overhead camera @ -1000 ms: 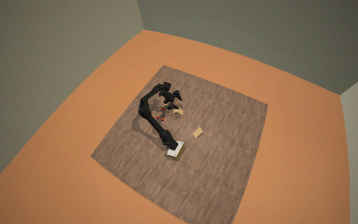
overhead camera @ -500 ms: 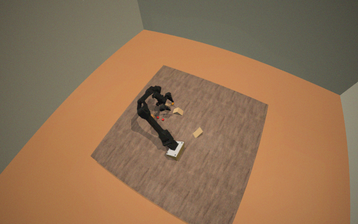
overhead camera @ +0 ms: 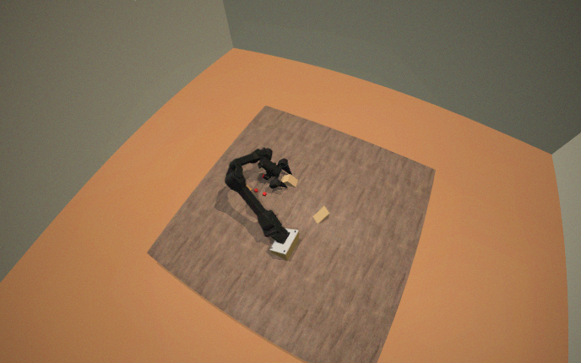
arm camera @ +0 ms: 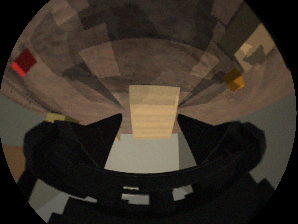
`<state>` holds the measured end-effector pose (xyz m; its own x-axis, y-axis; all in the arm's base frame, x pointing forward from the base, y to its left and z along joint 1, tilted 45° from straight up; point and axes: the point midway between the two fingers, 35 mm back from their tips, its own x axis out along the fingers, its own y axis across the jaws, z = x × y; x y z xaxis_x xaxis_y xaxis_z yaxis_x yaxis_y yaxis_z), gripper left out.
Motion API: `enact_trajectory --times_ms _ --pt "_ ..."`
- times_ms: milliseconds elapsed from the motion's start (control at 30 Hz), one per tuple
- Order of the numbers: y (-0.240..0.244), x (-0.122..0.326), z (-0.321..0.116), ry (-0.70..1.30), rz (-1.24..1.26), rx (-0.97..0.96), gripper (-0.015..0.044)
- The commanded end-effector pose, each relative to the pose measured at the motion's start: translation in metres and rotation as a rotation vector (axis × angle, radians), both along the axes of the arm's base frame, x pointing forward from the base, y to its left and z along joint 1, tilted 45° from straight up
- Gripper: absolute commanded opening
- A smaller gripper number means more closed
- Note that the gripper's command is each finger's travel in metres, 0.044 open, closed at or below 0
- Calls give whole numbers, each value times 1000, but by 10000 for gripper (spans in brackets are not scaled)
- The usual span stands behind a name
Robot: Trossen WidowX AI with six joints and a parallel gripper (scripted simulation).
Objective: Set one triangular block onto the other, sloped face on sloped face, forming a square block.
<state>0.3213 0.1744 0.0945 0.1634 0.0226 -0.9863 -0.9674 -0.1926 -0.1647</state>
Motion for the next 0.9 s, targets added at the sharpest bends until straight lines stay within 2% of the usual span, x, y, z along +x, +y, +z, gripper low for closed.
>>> enact_trajectory --times_ms 0,167,467,667,867 --pt "1 2 -3 -4 3 -1 440" --pt "1 2 -3 -4 3 -1 440" --pt "1 1 -2 -1 0 1 204" --pt "1 1 -2 -1 0 1 164" --pt "-4 2 2 -1 0 0 6"
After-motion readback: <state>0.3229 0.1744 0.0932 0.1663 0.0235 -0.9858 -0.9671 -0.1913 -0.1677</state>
